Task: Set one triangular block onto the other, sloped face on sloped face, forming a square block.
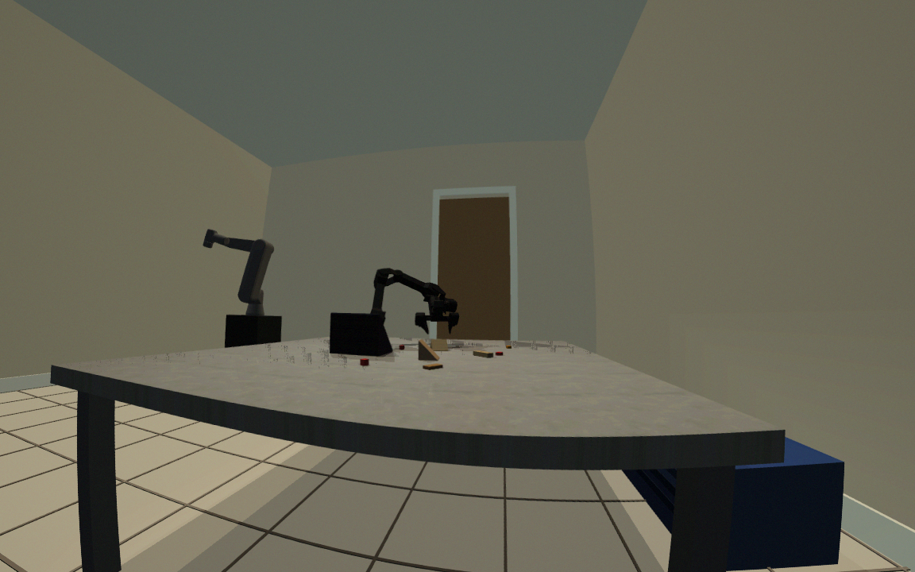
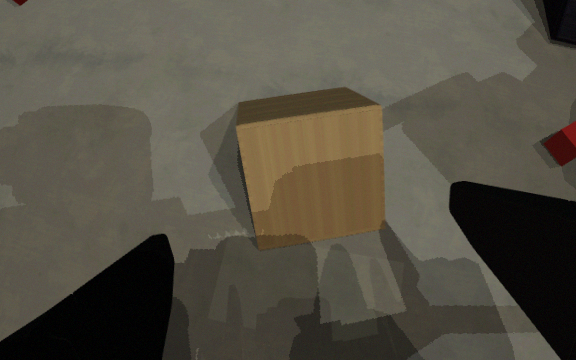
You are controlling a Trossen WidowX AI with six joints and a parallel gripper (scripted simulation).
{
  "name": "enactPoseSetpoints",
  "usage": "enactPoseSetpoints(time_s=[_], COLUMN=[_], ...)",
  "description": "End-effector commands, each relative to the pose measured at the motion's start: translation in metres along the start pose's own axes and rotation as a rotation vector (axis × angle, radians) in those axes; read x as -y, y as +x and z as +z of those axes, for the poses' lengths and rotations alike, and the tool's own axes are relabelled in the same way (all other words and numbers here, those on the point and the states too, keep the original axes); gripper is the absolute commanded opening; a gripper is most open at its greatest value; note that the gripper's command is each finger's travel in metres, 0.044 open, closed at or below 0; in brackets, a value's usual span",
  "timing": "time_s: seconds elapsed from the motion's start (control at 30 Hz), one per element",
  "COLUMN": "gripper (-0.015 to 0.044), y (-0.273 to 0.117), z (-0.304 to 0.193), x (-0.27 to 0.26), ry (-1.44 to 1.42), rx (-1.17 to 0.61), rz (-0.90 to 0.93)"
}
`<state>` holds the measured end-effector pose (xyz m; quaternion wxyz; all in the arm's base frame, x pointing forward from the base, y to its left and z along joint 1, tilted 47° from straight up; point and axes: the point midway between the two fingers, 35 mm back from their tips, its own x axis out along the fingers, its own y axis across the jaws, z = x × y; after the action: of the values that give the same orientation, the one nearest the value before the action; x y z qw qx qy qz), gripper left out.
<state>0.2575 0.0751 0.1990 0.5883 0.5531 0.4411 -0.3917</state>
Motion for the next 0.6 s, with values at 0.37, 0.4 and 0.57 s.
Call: enactPoseSetpoints(time_s=[0.37,0.4,0.57], gripper=[0.0440,0.0440,0.0440], y=[0.069,0.070,0.070], z=[0.000,0.001,0.001], x=[0.009,0.009,0.009], ry=[0.000,0.000,0.000], rx=[0.001,0.001,0.001], rz=[-0.023,-0.023,-0.023])
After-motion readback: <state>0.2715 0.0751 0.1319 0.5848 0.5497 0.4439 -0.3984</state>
